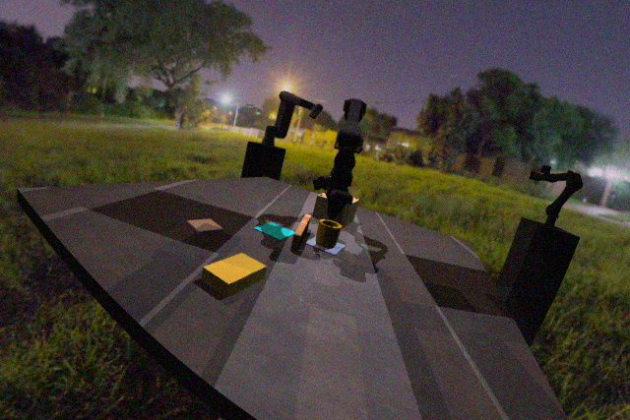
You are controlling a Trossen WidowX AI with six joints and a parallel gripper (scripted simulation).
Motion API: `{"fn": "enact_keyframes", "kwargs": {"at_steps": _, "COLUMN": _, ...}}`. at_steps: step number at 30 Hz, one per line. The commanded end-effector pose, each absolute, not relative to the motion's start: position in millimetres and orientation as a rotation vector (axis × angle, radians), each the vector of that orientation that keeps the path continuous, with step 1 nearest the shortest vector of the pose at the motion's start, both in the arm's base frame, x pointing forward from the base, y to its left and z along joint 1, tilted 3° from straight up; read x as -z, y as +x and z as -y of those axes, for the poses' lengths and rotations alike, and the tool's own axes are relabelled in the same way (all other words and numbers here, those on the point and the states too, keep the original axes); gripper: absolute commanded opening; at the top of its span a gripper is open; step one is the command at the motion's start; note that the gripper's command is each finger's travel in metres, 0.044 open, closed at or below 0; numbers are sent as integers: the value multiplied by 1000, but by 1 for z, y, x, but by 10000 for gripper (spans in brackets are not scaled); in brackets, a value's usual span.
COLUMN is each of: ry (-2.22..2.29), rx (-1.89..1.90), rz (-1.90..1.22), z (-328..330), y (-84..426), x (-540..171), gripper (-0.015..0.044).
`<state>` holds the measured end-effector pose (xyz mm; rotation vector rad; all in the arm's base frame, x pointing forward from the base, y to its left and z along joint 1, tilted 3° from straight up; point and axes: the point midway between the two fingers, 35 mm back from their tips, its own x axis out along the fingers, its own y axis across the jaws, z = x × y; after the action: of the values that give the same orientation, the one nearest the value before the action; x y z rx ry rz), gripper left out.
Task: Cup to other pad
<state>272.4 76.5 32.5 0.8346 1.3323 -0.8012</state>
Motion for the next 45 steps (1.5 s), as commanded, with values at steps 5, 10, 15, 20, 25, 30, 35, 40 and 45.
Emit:
{"fn": "enact_keyframes", "kwargs": {"at_steps": 5, "ry": 828, "rx": 815, "rz": -1338, "z": -74, "y": 270, "x": -15, "gripper": 167}}
{"fn": "enact_keyframes", "kwargs": {"at_steps": 10, "ry": 828, "rx": 815, "rz": -1338, "z": -74, "y": 271, "x": -7, "gripper": 167}}
{"fn": "enact_keyframes", "kwargs": {"at_steps": 15, "ry": 828, "rx": 815, "rz": -1338, "z": -74, "y": 271, "x": 1, "gripper": 167}}
{"fn": "enact_keyframes", "kwargs": {"at_steps": 20, "ry": 828, "rx": 815, "rz": -1338, "z": -73, "y": 271, "x": 9, "gripper": 167}}
{"fn": "enact_keyframes", "kwargs": {"at_steps": 25, "ry": 828, "rx": 815, "rz": -1338, "z": -73, "y": 270, "x": 15, "gripper": 167}}
{"fn": "enact_keyframes", "kwargs": {"at_steps": 30, "ry": 828, "rx": 815, "rz": -1338, "z": -73, "y": 270, "x": 15, "gripper": 167}}
{"fn": "enact_keyframes", "kwargs": {"at_steps": 35, "ry": 835, "rx": 813, "rz": -1336, "z": -74, "y": 272, "x": 13, "gripper": 160}}
{"fn": "enact_keyframes", "kwargs": {"at_steps": 40, "ry": 835, "rx": 813, "rz": -1336, "z": -74, "y": 272, "x": 13, "gripper": 127}}
{"fn": "enact_keyframes", "kwargs": {"at_steps": 45, "ry": 835, "rx": 813, "rz": -1336, "z": -74, "y": 272, "x": 13, "gripper": 93}}
